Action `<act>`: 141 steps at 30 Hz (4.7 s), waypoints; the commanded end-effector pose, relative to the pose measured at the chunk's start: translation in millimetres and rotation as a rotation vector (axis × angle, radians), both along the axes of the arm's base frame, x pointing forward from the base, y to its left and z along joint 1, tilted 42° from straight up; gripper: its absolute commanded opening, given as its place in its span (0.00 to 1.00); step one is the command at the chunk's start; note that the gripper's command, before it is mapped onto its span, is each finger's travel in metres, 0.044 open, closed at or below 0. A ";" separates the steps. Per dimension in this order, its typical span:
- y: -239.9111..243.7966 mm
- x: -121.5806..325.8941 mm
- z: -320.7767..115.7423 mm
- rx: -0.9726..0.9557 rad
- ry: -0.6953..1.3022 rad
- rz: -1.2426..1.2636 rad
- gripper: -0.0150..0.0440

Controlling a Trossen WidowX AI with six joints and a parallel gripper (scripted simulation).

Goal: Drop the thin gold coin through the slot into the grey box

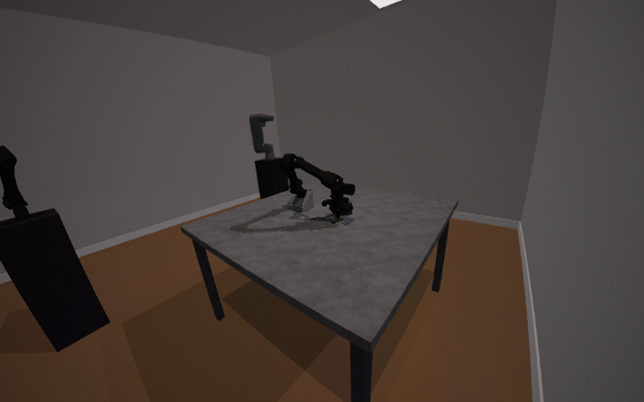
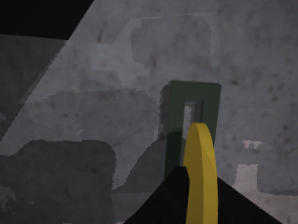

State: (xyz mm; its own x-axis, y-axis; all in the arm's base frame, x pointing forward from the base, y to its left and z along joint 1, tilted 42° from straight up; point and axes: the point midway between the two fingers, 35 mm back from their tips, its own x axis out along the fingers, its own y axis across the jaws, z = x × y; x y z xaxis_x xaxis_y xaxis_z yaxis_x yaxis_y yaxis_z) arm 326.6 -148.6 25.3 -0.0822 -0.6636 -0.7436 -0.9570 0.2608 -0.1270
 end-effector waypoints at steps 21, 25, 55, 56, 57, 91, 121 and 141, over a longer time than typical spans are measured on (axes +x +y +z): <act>23.4 6.6 24.9 0.003 0.002 0.002 0.25; 30.1 7.7 32.3 0.003 0.002 0.002 0.25; 65.0 3.7 68.7 -0.019 -0.164 -0.186 0.25; 65.3 3.1 68.6 -0.021 -0.186 -0.212 0.25; 65.6 2.6 68.5 -0.024 -0.209 -0.237 0.25; 100.7 -0.8 39.1 -0.039 -0.397 -0.450 0.25; 153.5 -11.0 -7.1 -0.041 -0.397 -0.451 0.25; 152.5 -10.8 -5.5 -0.037 -0.401 -0.444 0.25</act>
